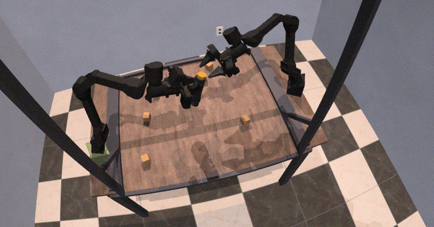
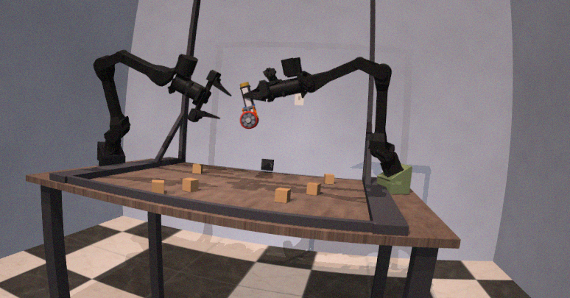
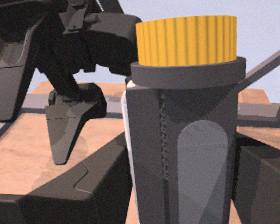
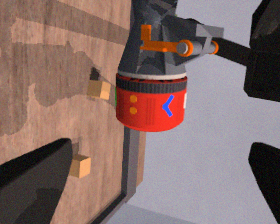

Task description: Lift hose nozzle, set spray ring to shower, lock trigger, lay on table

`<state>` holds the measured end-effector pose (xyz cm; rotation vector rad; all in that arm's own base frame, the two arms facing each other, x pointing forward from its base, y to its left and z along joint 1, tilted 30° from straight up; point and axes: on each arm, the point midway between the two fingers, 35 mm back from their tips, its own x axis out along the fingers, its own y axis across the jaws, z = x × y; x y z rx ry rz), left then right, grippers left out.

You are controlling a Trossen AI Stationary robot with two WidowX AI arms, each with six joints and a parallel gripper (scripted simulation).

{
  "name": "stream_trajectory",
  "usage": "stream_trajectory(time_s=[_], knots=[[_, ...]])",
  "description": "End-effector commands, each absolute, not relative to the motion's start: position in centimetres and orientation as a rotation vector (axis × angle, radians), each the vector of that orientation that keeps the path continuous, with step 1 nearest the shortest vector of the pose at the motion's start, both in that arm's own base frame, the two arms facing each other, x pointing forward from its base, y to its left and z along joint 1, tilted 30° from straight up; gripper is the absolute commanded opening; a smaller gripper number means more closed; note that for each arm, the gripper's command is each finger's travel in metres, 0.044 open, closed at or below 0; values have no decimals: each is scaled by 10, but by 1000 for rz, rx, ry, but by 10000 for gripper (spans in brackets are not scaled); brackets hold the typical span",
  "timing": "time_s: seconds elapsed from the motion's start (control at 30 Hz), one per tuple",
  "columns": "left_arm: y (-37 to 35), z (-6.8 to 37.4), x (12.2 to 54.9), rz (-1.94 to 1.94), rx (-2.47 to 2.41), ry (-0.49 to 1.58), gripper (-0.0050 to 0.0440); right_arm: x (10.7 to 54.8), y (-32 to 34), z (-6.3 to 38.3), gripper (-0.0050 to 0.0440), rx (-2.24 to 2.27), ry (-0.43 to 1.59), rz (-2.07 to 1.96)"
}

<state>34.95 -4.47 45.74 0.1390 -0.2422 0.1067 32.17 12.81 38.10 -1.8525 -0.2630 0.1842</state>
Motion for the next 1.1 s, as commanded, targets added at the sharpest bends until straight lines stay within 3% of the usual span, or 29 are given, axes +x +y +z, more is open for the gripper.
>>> stream_trajectory(time_s=[0.0, 0.03, 0.07, 0.7, 1.07], knots=[[-43, 472, 341, 107, 134, -281, 170, 319, 126, 390, 408, -1845, -271, 161], [-43, 472, 341, 107, 134, -281, 170, 319, 126, 390, 408, -1845, -271, 161], [-43, 472, 341, 107, 134, -281, 170, 319, 126, 390, 173, -1845, -271, 161], [-43, 471, 341, 107, 134, -281, 170, 320, 126, 388, 173, -1819, -267, 165], [-43, 471, 341, 107, 134, -281, 170, 327, 134, 382, 173, -1342, -254, 199]])
